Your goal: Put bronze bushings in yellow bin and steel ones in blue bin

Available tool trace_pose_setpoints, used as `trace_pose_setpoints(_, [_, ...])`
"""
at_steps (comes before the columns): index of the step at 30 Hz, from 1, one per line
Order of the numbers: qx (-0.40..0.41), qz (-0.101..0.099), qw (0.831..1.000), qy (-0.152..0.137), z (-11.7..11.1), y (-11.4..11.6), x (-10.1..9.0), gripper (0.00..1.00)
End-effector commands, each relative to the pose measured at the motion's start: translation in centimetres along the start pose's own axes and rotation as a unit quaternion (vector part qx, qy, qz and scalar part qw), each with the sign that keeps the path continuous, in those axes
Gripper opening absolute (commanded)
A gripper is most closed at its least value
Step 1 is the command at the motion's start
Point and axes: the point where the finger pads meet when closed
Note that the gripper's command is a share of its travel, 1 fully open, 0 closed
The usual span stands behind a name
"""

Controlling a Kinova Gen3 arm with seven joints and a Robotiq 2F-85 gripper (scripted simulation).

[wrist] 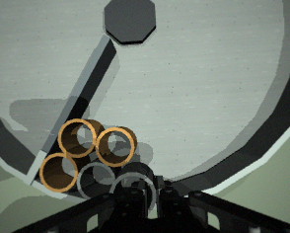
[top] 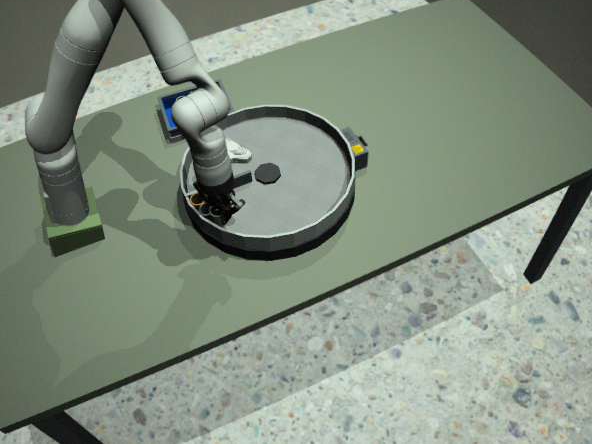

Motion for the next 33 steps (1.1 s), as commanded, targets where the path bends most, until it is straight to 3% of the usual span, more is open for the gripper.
trace_pose_setpoints(1, [0.0,0.001,1.0,0.001,-0.03,0.03,-0.13,0.0])
trace_pose_setpoints(33, [0.0,0.001,1.0,0.001,-0.02,0.03,-1.01,0.0])
Point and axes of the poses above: the point where the finger pads meet when closed, its own x axis out along the fingers, its own y axis across the jaws, z = x × y, and after that the axes turned 12 degrees about x, right-handed
